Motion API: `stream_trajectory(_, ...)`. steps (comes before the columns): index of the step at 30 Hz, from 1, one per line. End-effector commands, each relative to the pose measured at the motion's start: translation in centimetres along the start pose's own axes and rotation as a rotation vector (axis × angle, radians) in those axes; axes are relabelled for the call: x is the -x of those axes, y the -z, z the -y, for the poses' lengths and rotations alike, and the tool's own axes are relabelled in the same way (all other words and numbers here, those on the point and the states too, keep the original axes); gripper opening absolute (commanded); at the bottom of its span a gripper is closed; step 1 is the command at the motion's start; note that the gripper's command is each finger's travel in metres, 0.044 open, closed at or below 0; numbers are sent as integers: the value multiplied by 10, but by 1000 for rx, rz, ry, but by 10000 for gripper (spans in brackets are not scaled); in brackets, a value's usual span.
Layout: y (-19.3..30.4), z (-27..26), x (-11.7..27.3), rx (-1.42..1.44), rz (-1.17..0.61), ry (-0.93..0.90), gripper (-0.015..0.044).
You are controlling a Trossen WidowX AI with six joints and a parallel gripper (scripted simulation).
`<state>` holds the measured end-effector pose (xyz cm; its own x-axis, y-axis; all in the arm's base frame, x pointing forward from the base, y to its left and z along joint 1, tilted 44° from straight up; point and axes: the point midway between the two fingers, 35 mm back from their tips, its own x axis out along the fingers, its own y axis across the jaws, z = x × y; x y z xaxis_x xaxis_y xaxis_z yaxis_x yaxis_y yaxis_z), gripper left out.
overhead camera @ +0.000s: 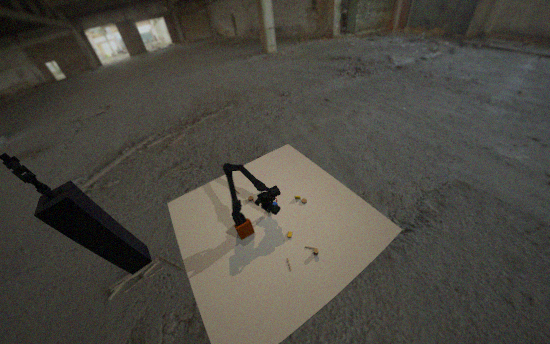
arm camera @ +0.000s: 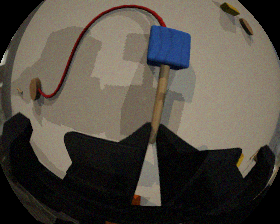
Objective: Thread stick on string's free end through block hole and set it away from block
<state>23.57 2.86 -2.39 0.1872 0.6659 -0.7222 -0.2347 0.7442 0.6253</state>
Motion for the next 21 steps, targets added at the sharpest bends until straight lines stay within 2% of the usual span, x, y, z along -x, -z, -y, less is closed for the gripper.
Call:
stream_trajectory(1, 7, 0, 0, 0, -2, 0, 0)
stream_trajectory(21, 25, 4, 0, -1, -4, -3, 0)
